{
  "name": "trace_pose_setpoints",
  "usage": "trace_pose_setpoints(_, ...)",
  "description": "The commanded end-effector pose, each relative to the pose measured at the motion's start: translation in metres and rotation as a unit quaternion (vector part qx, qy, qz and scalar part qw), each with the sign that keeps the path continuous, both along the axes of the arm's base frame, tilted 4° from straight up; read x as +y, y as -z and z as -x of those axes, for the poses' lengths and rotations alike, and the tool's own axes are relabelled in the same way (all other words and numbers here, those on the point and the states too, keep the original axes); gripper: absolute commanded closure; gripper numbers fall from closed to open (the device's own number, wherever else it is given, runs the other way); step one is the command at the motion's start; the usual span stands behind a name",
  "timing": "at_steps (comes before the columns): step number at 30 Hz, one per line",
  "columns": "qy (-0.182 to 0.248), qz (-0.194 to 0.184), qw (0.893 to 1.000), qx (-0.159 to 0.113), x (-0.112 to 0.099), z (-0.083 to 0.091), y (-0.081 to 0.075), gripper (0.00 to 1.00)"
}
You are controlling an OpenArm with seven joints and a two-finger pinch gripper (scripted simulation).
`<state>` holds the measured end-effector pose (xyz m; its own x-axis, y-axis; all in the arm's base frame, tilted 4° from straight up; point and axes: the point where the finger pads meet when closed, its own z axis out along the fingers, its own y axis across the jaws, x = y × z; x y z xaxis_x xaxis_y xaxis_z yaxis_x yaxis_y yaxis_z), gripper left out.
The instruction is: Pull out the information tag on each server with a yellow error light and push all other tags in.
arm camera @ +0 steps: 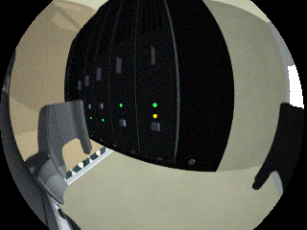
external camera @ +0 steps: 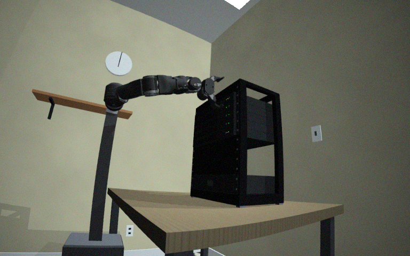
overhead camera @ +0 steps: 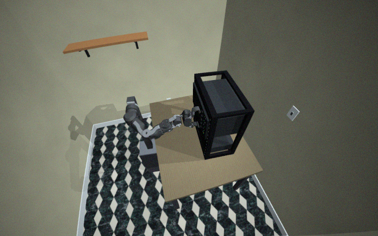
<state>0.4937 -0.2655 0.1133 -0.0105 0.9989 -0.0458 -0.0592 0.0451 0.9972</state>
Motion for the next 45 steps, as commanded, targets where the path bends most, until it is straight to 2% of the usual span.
trace_pose_setpoints(1, -0.002, 0.0, 1.0, 0.001, 0.0008, 0.0002, -0.0004, 0.0)
trace_pose_setpoints(23, -0.002, 0.0, 1.0, 0.001, 0.0008, 0.0002, -0.0004, 0.0)
trace_pose_setpoints(24, -0.002, 0.0, 1.0, 0.001, 0.0008, 0.0002, -0.0004, 1.0)
trace_pose_setpoints(45, -0.002, 0.0, 1.0, 0.001, 0.0008, 0.0002, -0.0004, 1.0)
